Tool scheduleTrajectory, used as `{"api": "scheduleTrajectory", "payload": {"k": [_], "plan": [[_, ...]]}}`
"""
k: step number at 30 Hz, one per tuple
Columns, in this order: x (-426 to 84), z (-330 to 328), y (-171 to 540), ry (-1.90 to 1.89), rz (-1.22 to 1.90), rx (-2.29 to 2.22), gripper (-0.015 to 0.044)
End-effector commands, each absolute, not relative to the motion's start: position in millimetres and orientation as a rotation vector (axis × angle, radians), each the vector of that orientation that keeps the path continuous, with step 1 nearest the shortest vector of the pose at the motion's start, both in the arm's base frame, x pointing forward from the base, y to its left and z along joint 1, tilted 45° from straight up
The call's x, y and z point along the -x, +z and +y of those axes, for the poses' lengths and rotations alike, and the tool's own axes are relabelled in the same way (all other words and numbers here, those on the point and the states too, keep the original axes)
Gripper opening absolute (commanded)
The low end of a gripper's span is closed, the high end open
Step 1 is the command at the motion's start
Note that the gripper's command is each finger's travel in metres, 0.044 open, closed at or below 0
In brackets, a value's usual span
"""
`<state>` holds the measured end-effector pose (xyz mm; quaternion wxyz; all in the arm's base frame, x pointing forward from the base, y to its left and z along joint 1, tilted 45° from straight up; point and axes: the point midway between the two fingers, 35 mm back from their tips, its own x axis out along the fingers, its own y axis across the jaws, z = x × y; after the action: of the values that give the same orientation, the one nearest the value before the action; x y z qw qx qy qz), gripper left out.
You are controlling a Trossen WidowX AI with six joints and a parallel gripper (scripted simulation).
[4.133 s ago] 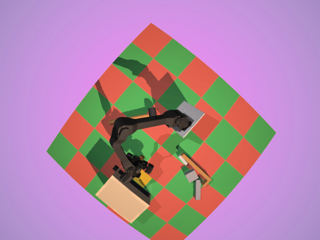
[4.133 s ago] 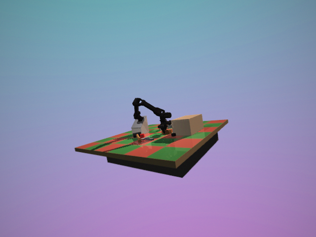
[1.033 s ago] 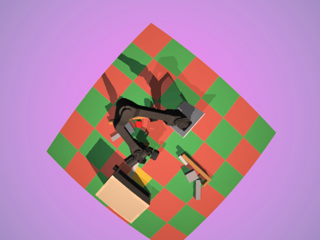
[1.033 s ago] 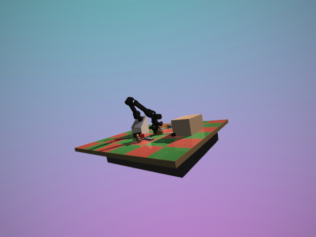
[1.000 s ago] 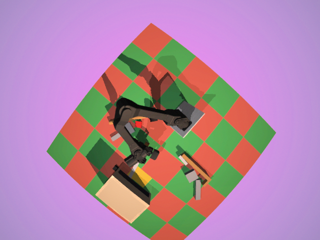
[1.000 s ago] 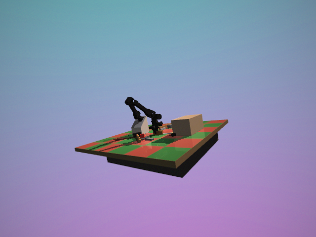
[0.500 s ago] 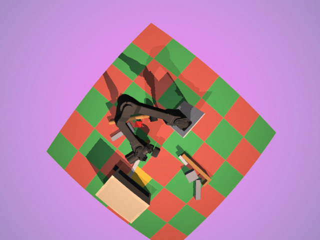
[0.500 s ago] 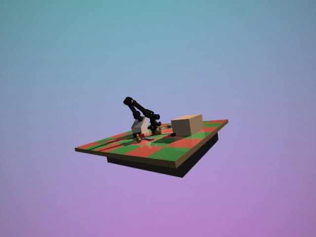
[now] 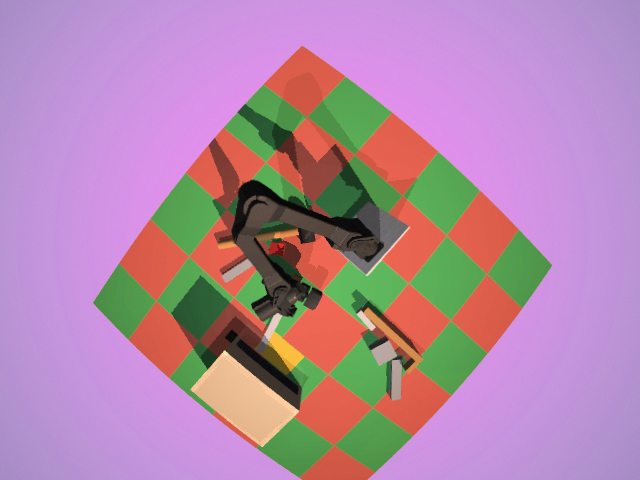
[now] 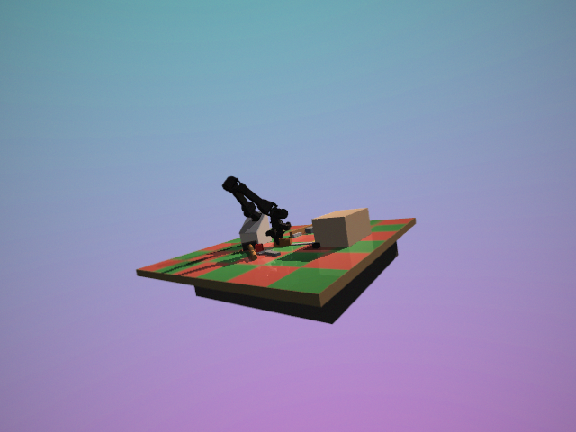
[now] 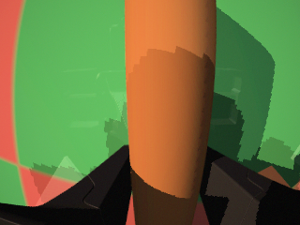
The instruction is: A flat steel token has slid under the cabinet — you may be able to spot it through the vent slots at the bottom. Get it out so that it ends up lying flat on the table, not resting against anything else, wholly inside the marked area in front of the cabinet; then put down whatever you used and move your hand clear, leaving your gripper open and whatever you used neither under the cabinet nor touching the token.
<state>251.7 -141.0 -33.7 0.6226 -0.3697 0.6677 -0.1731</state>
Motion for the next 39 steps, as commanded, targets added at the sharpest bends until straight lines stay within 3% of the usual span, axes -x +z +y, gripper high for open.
{"api": "scheduleTrajectory", "payload": {"k": [1, 16, 24, 29, 32, 39], "plan": [[-242.4, -143.0, -33.9, -0.390, 1.544, 0.850, 0.0000], [-240.8, -144.8, -29.0, -0.396, 1.538, 0.848, 0.0000], [-241.0, -145.5, -30.0, -0.398, 1.540, 0.847, 0.0200], [-241.0, -145.5, -30.0, -0.398, 1.540, 0.847, 0.0200], [-240.9, -145.5, -30.0, -0.396, 1.541, 0.845, 0.0270], [-240.4, -144.6, -28.7, -0.394, 1.542, 0.847, 0.0270]]}}
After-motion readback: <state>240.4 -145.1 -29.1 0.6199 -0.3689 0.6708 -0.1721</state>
